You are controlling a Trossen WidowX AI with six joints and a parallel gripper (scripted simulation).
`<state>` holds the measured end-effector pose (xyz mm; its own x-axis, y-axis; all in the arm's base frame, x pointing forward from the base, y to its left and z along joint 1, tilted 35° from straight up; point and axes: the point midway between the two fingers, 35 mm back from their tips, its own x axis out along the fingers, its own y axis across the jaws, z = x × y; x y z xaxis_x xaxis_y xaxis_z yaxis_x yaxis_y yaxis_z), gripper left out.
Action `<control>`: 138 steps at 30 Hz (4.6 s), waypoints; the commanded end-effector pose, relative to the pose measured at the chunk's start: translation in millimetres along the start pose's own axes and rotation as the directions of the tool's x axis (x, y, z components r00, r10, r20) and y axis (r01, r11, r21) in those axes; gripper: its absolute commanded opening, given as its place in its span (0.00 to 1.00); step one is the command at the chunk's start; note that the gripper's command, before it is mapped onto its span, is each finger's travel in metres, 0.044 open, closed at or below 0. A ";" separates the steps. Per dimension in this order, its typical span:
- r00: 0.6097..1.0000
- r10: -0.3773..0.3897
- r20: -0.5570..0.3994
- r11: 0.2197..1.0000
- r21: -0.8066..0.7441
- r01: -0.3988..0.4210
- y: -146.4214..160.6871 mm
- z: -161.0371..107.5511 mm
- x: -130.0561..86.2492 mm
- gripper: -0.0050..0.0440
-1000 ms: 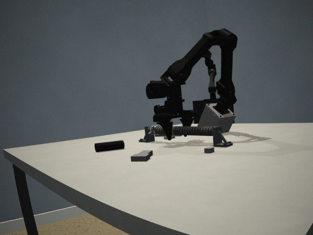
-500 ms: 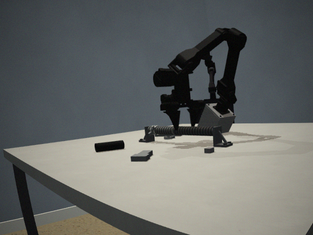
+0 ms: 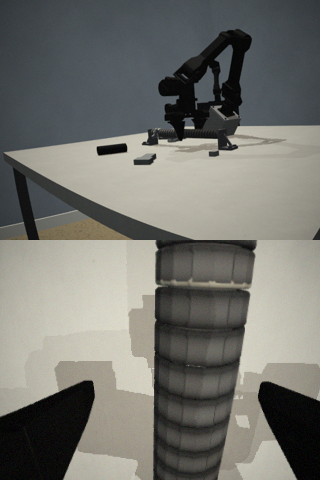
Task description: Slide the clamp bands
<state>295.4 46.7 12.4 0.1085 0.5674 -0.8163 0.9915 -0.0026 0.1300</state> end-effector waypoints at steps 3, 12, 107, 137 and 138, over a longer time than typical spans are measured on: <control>1.000 -0.013 -0.006 1.000 0.014 0.013 -4.9 0.9 14.2 1.00; 1.000 -0.013 -0.006 1.000 0.014 0.013 -4.9 0.9 14.2 0.90; 1.000 -0.013 -0.006 1.000 0.014 0.013 -4.6 25.2 -30.7 1.00; 1.000 -0.013 -0.006 1.000 0.014 0.013 -5.3 24.9 14.3 0.56; 1.000 -0.013 -0.006 1.000 0.014 0.013 -5.3 24.9 14.3 0.51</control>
<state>294.2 33.6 -13.0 0.0980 0.5691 -0.8164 0.9932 -0.0035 0.1167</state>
